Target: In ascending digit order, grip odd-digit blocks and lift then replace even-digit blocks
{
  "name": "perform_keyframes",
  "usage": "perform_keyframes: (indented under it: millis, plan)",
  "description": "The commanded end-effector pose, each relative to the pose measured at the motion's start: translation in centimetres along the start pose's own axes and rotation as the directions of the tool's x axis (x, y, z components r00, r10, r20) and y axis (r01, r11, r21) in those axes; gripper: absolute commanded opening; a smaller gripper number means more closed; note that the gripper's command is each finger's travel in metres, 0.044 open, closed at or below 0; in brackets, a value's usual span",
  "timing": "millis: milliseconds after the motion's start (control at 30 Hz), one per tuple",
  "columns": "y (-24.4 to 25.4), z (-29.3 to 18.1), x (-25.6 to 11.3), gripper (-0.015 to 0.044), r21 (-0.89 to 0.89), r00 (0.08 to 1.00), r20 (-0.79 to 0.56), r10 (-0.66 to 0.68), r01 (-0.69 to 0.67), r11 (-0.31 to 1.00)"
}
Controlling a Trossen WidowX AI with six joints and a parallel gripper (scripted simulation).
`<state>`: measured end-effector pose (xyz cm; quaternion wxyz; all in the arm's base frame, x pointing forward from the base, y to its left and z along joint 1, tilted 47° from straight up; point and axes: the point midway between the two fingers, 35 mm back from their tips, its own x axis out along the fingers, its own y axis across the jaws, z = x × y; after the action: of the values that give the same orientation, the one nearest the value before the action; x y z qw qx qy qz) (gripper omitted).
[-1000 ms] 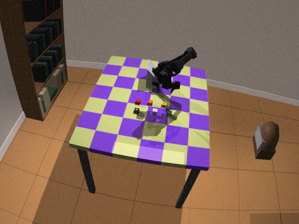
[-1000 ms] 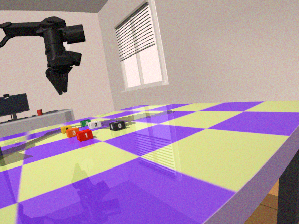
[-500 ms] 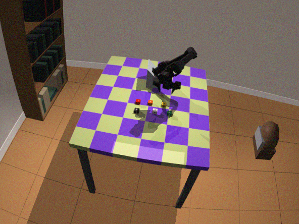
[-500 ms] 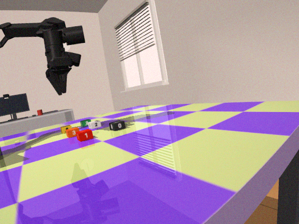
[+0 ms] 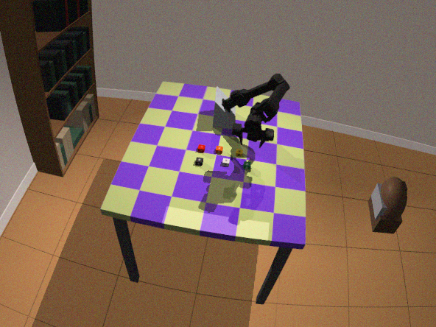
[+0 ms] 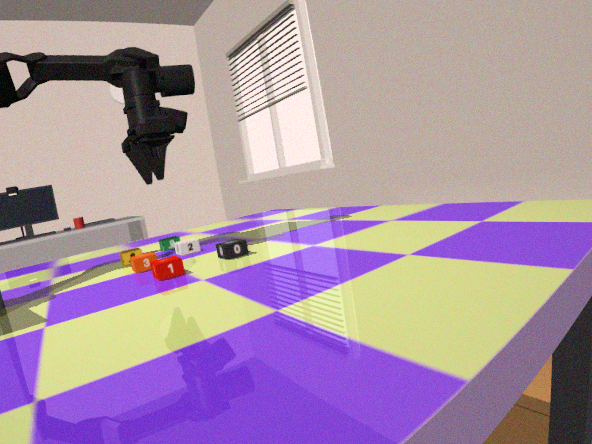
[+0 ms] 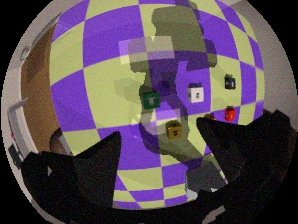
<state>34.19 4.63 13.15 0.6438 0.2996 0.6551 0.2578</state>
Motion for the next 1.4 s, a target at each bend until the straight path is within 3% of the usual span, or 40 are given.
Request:
perform_keyframes:
  millis: [0, 600, 867, 1367]
  plan:
    - [0.9, 1.0, 0.1, 0.04, 0.013, 1.0, -0.002, 0.004, -0.004, 1.0]
    - [0.9, 1.0, 0.1, 0.04, 0.013, 1.0, -0.002, 0.004, -0.004, 1.0]
    - [-9.9, 0.3, 0.1, 0.04, 0.014, 1.0, -0.002, -0.001, 0.001, 1.0]
    - [-10.1, 0.2, 0.1, 0.04, 0.014, 1.0, -0.002, -0.001, 0.001, 1.0]
